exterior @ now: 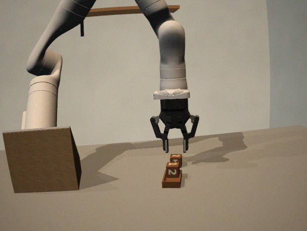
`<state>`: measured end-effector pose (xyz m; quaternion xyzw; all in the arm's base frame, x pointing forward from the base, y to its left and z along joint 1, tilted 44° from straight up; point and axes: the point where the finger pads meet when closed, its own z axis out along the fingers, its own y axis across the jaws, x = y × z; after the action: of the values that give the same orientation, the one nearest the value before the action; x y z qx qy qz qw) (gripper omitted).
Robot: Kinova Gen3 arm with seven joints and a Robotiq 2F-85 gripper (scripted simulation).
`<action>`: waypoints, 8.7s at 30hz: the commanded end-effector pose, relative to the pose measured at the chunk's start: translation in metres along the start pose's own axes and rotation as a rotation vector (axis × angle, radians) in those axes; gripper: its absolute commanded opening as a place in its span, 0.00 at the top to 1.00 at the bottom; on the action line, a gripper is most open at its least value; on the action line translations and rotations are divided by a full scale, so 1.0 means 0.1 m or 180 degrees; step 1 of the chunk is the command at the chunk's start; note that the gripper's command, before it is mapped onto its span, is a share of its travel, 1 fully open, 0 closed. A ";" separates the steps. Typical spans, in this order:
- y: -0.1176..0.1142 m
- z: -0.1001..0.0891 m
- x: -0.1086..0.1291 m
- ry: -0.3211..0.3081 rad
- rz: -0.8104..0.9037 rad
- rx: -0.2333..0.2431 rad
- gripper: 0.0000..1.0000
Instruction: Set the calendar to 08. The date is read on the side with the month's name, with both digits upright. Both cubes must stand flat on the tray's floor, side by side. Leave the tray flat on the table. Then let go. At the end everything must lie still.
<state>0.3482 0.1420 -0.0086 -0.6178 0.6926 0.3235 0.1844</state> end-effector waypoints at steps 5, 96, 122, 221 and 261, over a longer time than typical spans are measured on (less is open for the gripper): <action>0.00 0.01 0.00 0.0000 -0.0002 -0.0002 0.52; 0.00 0.01 0.00 0.0000 -0.0002 -0.0002 0.52; 0.00 0.31 0.00 0.0000 -0.0002 -0.0002 0.52; 0.00 -0.65 0.00 0.0000 -0.0002 -0.0002 0.72; 0.01 -0.78 1.28 -0.0001 -0.0034 -0.0002 0.72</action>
<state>0.3369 -0.0046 -0.0353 -0.6215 0.6891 0.3229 0.1860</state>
